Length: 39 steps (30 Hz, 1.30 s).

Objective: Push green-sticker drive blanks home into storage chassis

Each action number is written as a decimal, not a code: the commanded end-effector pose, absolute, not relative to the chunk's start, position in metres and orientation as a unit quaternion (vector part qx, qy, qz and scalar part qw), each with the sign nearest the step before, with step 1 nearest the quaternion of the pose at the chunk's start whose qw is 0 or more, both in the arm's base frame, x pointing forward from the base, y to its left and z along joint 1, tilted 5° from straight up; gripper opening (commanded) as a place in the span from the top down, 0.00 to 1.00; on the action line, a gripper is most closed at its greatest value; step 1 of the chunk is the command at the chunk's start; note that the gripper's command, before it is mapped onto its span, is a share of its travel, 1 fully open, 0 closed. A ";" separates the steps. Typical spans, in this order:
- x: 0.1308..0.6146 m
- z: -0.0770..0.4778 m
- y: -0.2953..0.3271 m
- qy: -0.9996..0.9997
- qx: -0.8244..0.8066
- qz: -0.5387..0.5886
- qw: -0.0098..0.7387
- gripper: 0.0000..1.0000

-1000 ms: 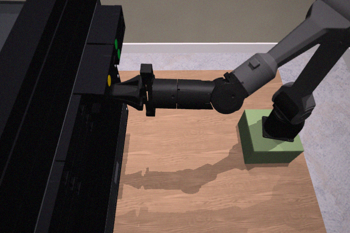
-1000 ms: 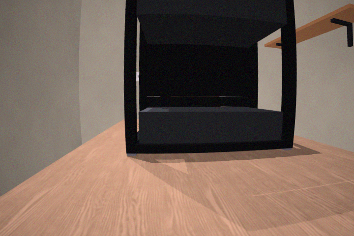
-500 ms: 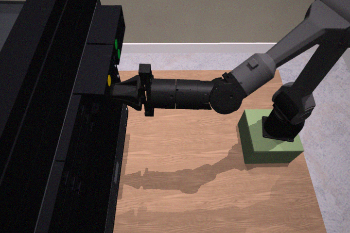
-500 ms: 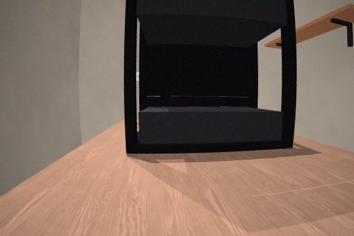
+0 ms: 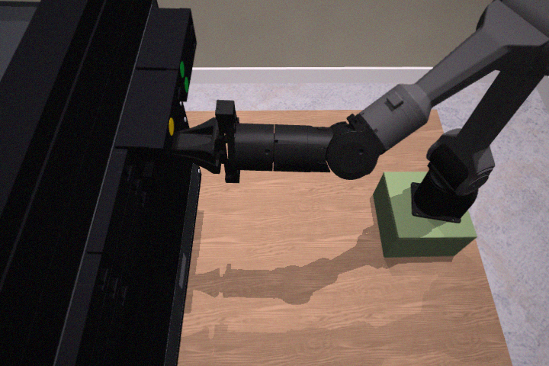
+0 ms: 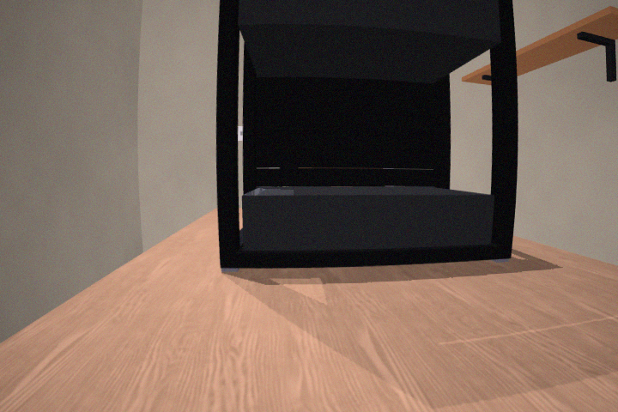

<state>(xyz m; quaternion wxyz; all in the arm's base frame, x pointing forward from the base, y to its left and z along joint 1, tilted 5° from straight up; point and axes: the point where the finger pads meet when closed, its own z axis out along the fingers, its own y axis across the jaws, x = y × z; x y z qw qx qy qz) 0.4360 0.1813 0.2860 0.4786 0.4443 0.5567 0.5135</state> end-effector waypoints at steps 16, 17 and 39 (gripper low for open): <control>0.441 0.283 0.182 0.559 0.445 0.512 0.477 1.00; 0.441 0.282 0.182 0.559 0.445 0.512 0.477 1.00; 0.444 0.282 0.183 0.559 0.445 0.512 0.477 1.00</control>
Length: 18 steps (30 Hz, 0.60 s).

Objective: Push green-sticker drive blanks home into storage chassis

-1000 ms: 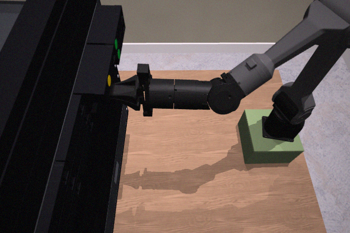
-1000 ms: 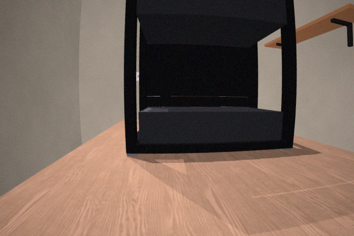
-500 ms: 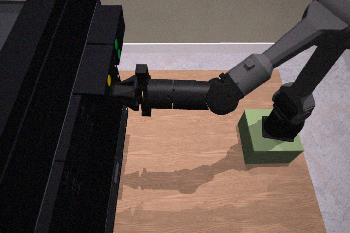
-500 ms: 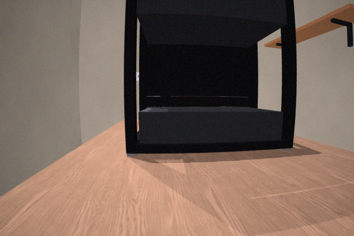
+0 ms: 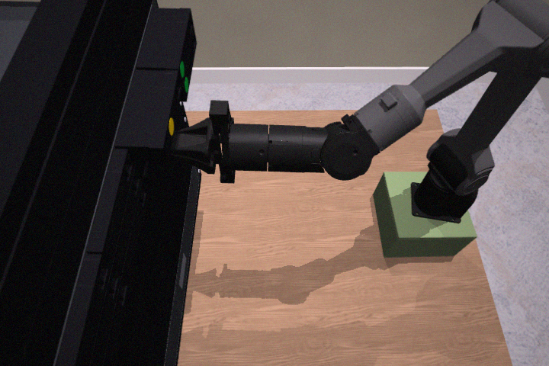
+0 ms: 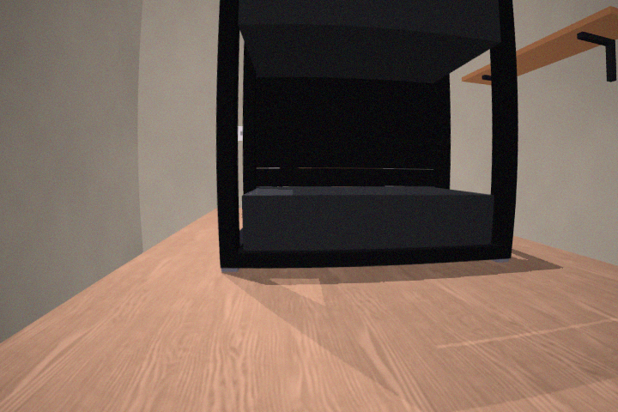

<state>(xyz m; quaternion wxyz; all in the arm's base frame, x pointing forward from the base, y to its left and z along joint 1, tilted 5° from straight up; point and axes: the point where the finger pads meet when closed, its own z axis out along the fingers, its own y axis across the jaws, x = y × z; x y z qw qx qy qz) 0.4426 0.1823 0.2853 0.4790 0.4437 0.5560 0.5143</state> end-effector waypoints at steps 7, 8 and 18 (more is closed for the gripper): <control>0.445 0.282 0.183 0.559 0.445 0.512 0.477 1.00; 0.445 0.282 0.183 0.559 0.445 0.512 0.477 1.00; 0.448 0.281 0.183 0.559 0.445 0.512 0.477 1.00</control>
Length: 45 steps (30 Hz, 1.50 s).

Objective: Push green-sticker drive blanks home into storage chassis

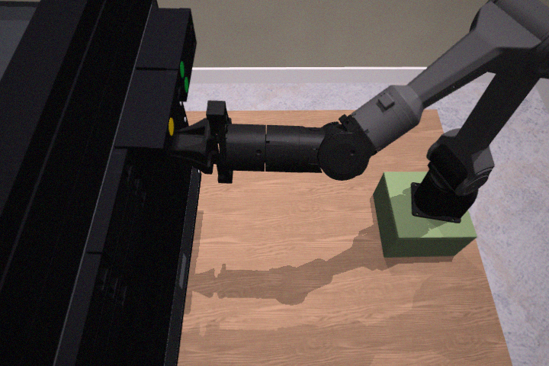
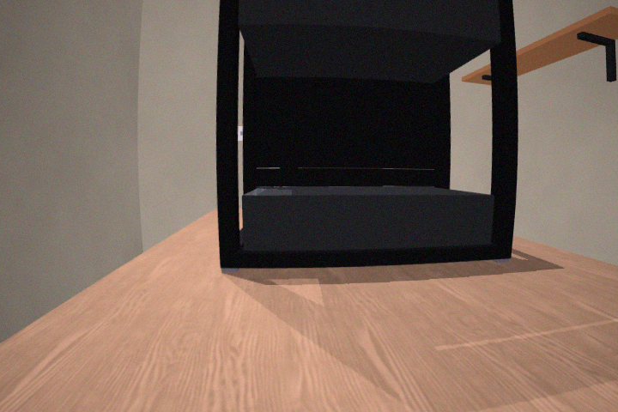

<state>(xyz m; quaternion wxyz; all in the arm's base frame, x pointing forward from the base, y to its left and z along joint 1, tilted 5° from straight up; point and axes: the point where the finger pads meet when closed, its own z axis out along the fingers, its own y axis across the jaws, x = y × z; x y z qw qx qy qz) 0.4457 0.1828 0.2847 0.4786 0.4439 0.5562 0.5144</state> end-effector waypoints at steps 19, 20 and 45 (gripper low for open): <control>0.431 0.282 0.181 0.559 0.445 0.512 0.477 1.00; 0.424 0.282 0.179 0.559 0.445 0.512 0.477 1.00; 0.340 0.287 0.157 0.559 0.445 0.512 0.477 1.00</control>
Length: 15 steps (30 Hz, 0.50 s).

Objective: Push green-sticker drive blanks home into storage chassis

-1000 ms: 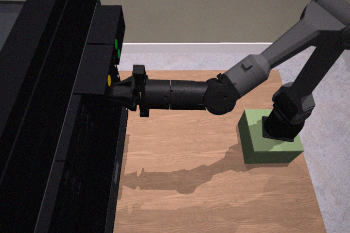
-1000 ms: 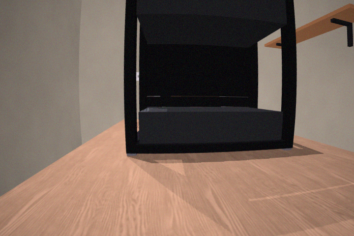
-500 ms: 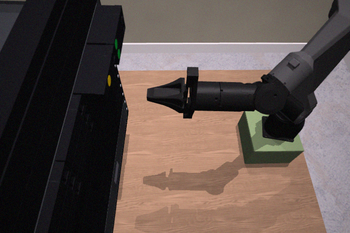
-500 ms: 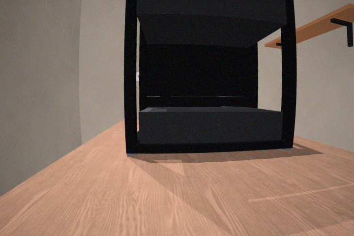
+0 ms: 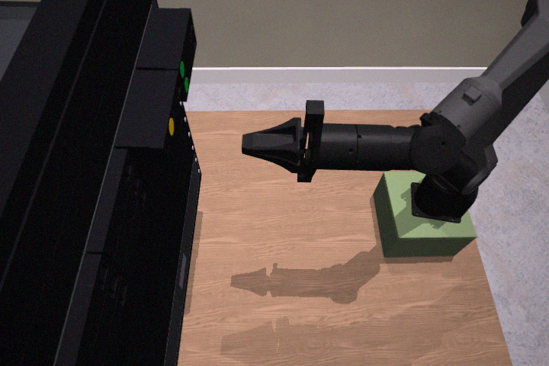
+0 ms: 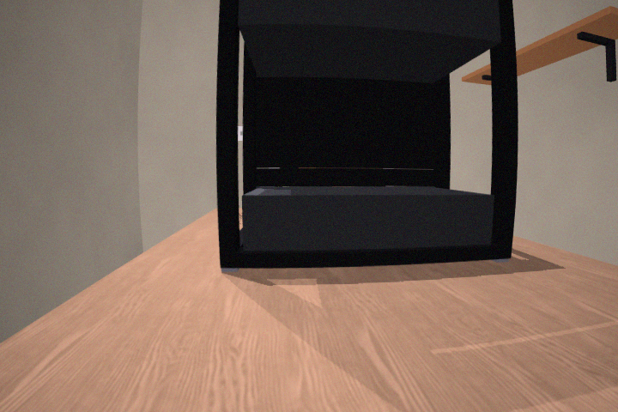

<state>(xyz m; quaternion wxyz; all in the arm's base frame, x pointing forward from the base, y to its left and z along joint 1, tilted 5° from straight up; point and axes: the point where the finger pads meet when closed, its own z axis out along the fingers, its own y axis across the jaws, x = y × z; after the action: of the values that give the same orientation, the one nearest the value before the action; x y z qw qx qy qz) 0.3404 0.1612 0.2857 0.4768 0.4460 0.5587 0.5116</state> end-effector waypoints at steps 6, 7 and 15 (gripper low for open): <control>0.344 0.297 0.131 0.559 0.445 0.512 0.477 1.00; 0.344 0.297 0.131 0.559 0.445 0.512 0.477 1.00; 0.349 0.312 0.092 0.559 0.445 0.512 0.477 1.00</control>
<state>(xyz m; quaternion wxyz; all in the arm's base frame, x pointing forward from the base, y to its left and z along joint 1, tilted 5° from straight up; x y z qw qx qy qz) 0.3478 0.0978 0.3074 0.4791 0.4491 0.5596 0.5056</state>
